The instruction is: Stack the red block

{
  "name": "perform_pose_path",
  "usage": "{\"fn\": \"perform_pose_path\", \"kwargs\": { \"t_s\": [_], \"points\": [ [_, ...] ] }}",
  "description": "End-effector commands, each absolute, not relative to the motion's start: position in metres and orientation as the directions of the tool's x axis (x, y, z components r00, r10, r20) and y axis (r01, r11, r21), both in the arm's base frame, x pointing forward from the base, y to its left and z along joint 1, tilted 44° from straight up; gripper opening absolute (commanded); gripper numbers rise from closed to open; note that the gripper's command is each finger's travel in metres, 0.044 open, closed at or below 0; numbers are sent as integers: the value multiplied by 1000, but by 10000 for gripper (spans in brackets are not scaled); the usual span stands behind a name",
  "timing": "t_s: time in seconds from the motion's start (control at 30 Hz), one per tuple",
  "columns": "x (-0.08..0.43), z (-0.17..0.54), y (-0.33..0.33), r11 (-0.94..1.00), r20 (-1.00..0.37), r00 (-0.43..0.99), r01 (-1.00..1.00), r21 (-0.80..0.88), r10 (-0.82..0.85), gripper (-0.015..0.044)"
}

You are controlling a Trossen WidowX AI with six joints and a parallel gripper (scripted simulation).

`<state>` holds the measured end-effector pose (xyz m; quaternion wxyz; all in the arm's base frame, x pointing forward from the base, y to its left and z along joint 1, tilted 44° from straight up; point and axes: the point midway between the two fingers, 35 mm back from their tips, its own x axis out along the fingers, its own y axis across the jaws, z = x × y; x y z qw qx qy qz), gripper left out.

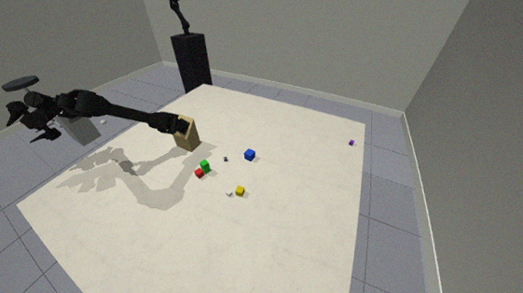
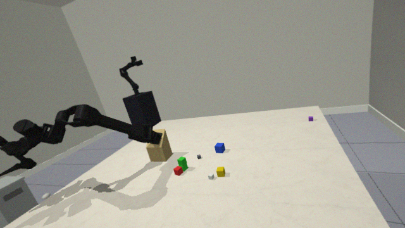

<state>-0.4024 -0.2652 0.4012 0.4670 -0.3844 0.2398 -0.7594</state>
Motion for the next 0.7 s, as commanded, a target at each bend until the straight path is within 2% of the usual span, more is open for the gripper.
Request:
{"fn": "perform_pose_path", "kwargs": {
  "t_s": [0.0, 0.67],
  "points": [
    [-381, 402, -295, -429, 356, -241, 556, -712, -903, 440],
    [-228, 399, -421, -232, 293, -40, 713, -661, -955, 440]
  ]
}}
